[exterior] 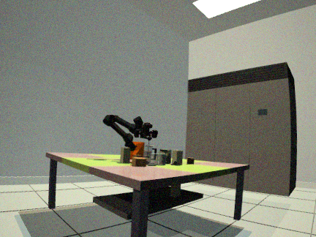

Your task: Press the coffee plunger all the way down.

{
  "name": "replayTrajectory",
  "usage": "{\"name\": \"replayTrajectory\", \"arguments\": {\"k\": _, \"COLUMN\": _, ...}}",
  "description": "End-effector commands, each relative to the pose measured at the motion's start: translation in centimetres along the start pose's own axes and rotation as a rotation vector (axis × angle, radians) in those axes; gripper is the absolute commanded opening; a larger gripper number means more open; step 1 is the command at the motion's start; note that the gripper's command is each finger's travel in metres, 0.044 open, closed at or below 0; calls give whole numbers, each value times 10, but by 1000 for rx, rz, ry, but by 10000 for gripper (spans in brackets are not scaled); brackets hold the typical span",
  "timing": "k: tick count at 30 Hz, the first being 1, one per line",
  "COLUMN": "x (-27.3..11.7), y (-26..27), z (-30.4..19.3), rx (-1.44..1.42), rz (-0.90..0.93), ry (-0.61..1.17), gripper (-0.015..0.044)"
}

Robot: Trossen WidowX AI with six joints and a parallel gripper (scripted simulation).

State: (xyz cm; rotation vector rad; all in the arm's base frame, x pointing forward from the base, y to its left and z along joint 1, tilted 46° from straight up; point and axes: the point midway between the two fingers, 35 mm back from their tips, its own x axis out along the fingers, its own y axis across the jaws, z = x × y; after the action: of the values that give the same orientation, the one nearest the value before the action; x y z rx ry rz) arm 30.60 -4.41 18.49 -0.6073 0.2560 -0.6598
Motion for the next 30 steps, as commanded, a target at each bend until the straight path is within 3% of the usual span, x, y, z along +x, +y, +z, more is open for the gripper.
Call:
{"name": "replayTrajectory", "arguments": {"k": 1, "x": 7, "y": 0, "z": -20, "rx": -45, "rz": -11, "ry": 41, "gripper": 115}}
{"name": "replayTrajectory", "arguments": {"k": 30, "x": 15, "y": 3, "z": -16, "rx": -44, "rz": -12, "ry": 40, "gripper": 115}}
